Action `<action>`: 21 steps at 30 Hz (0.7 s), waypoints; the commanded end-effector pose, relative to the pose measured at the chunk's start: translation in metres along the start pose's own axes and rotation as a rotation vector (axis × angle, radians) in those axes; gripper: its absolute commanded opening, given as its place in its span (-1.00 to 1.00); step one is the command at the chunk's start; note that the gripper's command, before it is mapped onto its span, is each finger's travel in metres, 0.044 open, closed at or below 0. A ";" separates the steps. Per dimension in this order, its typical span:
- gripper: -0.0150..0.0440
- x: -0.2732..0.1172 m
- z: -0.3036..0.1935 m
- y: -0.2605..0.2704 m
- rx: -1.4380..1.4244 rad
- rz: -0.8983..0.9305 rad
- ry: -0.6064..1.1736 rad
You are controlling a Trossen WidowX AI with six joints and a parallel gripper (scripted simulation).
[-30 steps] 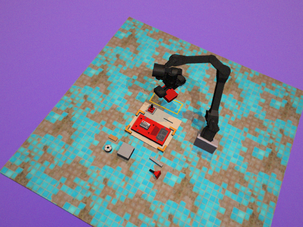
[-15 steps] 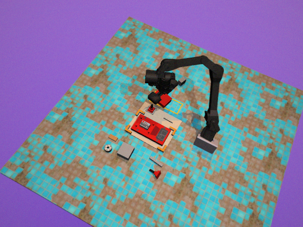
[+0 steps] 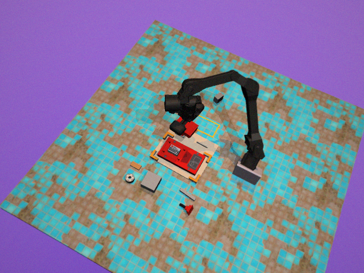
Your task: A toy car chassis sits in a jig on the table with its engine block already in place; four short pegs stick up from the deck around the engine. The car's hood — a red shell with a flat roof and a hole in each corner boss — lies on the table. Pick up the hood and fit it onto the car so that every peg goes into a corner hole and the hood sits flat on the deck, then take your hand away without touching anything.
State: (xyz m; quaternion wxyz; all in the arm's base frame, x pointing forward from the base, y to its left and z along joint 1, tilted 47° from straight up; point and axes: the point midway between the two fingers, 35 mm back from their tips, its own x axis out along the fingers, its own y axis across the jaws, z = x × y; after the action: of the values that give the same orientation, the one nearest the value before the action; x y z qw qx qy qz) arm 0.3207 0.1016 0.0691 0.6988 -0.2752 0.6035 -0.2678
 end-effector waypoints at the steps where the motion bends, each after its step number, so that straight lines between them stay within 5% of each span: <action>1: -0.49 -0.003 0.000 0.016 -0.014 0.008 -0.006; 21: -0.49 0.001 -0.013 0.093 -0.126 -0.006 -0.007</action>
State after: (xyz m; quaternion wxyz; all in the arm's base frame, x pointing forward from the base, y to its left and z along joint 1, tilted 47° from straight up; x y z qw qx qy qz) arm 0.3130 0.1581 0.0060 0.6792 -0.3218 0.6166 -0.2343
